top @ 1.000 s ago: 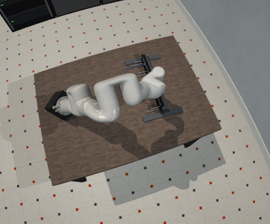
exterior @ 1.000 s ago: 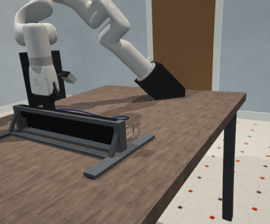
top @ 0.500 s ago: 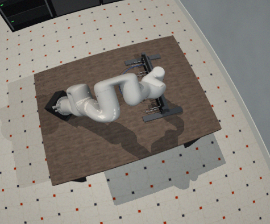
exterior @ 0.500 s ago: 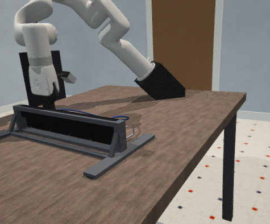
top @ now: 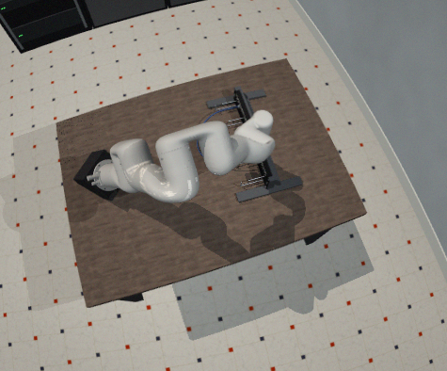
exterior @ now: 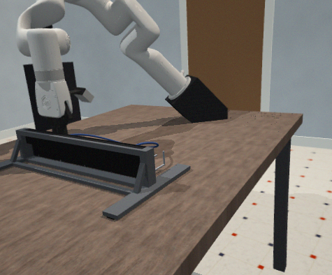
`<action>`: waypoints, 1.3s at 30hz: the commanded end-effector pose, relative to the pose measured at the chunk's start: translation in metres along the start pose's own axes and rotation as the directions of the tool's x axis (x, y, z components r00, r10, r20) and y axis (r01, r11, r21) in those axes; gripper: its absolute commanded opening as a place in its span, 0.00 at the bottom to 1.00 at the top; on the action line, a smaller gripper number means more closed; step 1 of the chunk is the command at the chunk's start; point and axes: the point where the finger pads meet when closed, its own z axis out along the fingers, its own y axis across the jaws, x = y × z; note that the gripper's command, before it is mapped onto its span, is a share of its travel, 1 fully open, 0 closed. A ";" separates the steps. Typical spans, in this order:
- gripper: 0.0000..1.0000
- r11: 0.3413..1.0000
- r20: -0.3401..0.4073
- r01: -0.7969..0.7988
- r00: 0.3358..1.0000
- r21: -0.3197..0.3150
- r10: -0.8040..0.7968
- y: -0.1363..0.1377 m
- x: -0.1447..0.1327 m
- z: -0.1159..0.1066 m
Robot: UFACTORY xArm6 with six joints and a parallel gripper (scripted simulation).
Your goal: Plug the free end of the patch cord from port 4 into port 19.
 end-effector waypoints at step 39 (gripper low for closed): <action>0.00 1.000 -0.010 0.000 1.000 -0.001 0.000 0.000 -0.004 -0.002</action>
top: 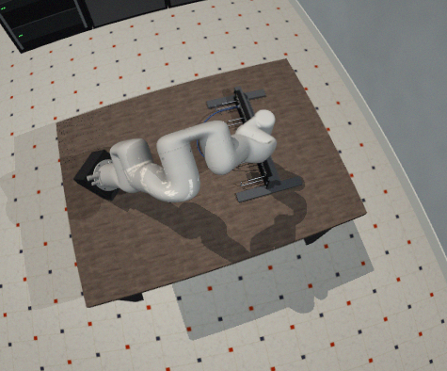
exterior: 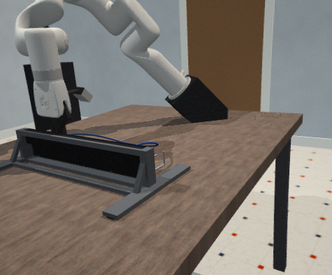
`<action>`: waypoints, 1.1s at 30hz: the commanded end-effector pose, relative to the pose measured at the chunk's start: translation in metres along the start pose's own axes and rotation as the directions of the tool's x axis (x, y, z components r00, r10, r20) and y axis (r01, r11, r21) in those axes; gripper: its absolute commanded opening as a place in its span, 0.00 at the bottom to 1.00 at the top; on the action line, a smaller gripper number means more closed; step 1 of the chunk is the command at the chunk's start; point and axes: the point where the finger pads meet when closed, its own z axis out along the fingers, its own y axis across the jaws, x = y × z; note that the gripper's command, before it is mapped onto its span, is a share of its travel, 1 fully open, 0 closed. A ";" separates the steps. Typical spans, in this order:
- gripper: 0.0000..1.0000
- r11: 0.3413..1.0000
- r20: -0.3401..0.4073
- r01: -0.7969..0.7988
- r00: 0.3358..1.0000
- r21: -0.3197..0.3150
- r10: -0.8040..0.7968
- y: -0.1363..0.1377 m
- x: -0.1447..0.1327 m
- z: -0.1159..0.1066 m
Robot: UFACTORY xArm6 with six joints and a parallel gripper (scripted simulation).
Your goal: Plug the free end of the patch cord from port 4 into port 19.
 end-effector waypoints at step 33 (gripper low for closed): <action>0.38 1.000 0.003 -0.001 1.000 -0.001 0.001 0.000 -0.001 -0.001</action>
